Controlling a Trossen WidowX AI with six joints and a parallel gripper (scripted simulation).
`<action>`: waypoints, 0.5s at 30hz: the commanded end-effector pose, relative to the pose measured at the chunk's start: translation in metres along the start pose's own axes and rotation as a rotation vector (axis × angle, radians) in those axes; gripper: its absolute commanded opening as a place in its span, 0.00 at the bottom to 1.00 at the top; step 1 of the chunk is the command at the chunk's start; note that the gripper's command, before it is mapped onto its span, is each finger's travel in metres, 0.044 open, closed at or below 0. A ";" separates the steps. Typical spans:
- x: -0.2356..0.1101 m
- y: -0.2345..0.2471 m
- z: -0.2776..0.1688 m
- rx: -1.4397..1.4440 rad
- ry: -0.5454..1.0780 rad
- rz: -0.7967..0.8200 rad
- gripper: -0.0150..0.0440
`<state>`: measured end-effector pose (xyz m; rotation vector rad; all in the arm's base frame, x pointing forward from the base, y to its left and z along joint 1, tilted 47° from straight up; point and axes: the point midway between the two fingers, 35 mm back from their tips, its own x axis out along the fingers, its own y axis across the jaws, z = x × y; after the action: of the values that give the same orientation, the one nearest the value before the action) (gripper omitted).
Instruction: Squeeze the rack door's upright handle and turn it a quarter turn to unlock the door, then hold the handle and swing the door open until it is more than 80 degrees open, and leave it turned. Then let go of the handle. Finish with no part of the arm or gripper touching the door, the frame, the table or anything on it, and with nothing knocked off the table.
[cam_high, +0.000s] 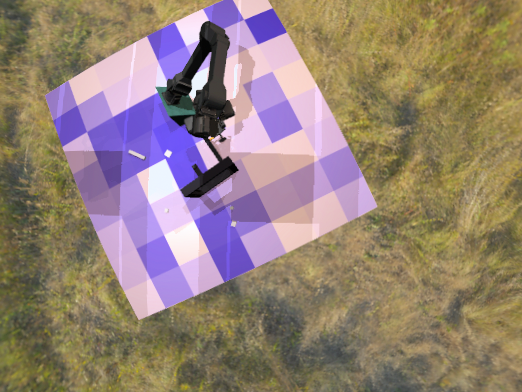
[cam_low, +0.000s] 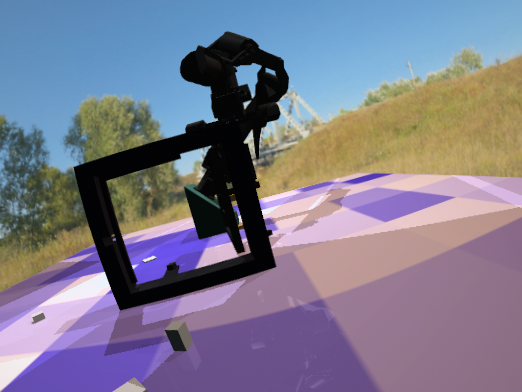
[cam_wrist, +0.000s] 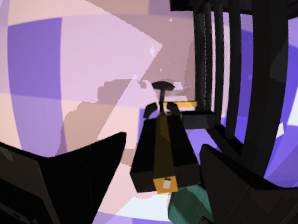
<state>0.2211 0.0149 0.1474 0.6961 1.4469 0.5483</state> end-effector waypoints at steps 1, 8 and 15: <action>-0.009 0.000 0.001 0.011 -0.024 -0.014 0.73; -0.021 0.001 0.000 0.028 -0.056 -0.030 0.73; -0.033 0.001 0.000 0.045 -0.089 -0.046 0.73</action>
<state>0.2194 -0.0031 0.1655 0.7106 1.4032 0.4698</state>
